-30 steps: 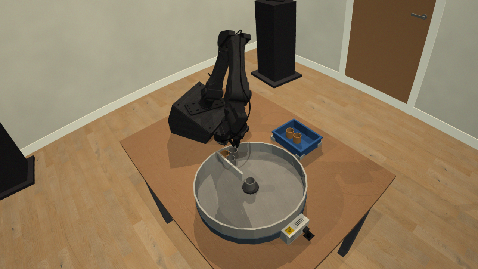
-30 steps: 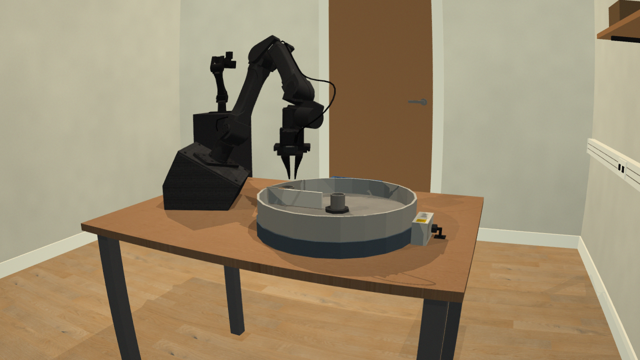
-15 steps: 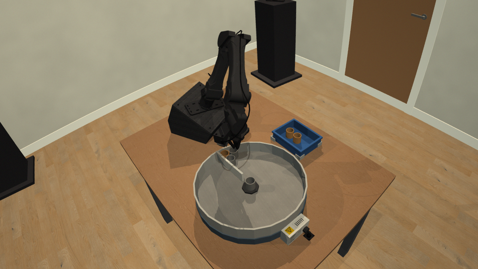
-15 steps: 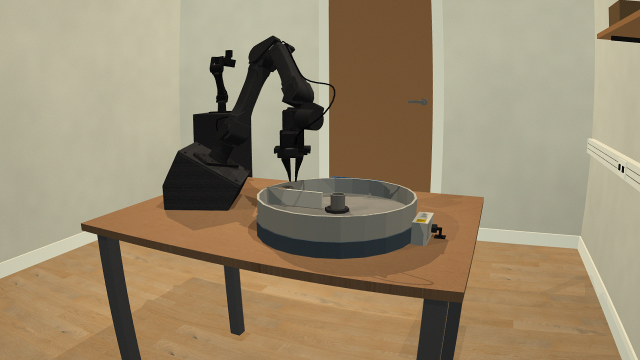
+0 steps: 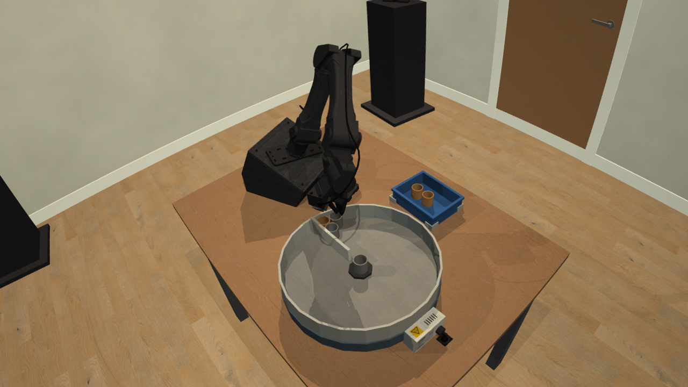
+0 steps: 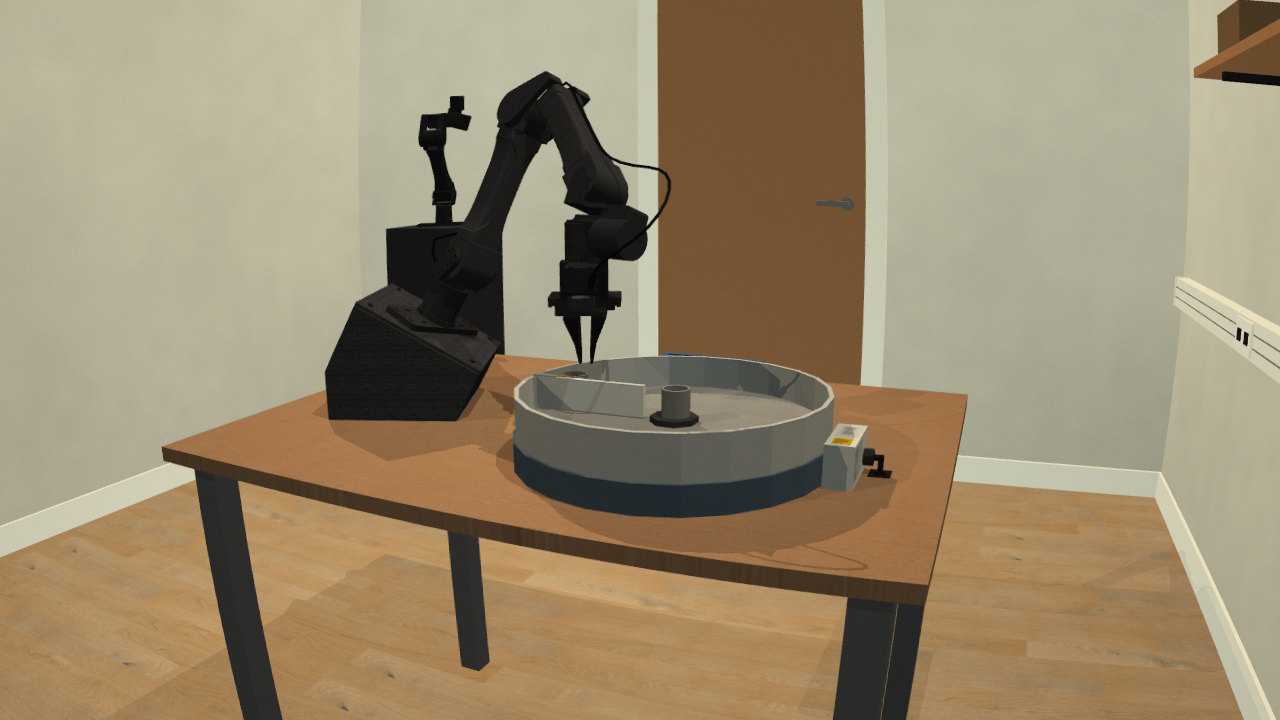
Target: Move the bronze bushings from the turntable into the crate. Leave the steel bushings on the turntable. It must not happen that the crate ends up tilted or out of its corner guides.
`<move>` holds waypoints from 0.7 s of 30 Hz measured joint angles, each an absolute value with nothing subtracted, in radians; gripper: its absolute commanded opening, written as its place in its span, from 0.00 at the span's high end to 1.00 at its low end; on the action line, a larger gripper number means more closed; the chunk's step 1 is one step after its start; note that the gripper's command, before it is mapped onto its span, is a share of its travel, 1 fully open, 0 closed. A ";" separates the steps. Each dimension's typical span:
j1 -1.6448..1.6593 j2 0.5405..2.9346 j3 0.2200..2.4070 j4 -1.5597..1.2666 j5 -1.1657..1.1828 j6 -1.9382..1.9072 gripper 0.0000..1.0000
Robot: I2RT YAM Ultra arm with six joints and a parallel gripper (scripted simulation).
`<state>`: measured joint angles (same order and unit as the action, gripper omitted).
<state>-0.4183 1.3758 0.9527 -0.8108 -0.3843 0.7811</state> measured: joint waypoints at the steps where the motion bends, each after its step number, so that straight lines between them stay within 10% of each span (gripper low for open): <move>1: -0.418 1.376 0.953 -0.811 -0.384 0.781 0.85; 21: -0.418 1.376 0.943 -0.801 -0.384 0.781 0.85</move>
